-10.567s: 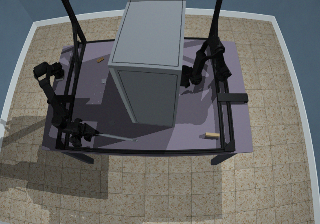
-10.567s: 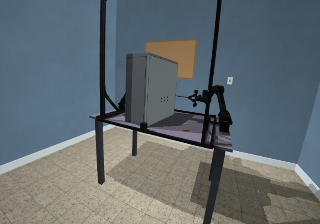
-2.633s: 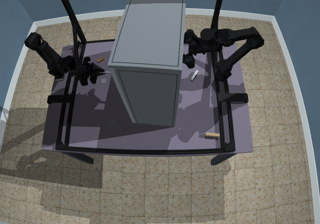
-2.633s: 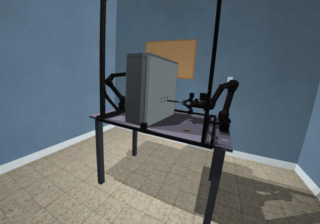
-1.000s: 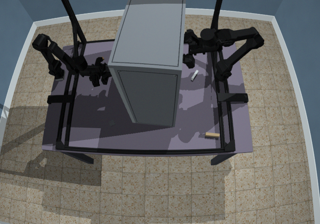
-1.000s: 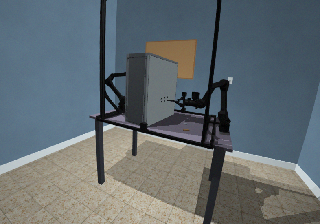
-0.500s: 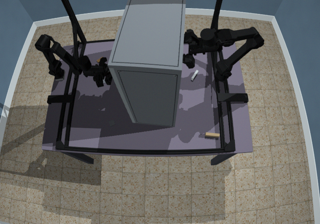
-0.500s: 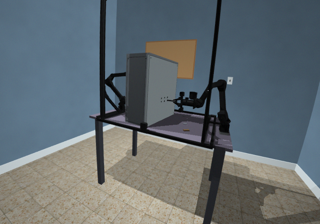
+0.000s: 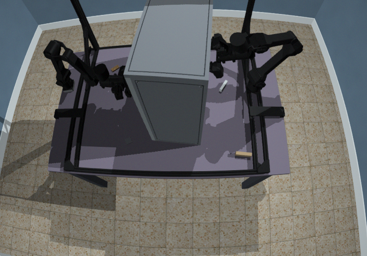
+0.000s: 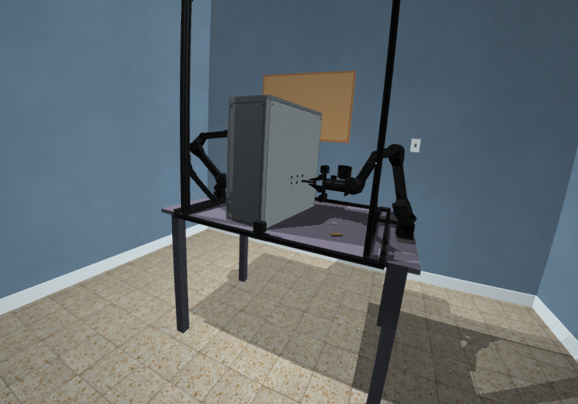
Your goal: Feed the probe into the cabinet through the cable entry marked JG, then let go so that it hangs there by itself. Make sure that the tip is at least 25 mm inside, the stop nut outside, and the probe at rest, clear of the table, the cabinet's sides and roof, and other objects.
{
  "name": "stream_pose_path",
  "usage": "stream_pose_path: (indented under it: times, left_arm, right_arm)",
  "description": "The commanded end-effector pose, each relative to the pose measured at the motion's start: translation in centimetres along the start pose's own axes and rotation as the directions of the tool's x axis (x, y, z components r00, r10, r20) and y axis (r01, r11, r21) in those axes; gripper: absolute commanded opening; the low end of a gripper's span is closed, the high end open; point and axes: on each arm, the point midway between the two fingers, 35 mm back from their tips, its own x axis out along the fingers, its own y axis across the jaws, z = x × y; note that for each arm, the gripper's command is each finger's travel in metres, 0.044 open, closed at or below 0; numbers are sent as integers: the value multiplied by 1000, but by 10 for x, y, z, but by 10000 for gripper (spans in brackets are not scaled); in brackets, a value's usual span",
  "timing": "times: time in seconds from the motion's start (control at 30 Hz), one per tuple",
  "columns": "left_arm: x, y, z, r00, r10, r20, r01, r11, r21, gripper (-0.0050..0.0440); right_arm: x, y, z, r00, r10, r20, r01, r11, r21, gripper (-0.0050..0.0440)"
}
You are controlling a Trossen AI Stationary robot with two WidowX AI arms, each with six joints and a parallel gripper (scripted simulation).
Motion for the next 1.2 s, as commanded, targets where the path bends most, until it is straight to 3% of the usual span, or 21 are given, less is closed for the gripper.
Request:
stream_pose_path:
  times: [0.0,0.23,1.03,1.17]
  left_arm:
    - [0,1,0,1000,5,0,-5,1000,3,440]
    - [0,1,0,1000,5,0,-5,1000,3,440]
    - [0,1,0,1000,5,0,-5,1000,3,440]
    - [0,1,0,1000,5,0,-5,1000,3,440]
  right_arm:
    - [9,1,0,1000,7,1,-7,1000,-5,0]
    - [20,-1,-2,1000,7,2,-7,1000,-5,0]
    - [18,-15,-2,1000,7,2,-7,1000,-5,0]
    - [19,-5,-2,1000,19,0,-19,1000,-3,96]
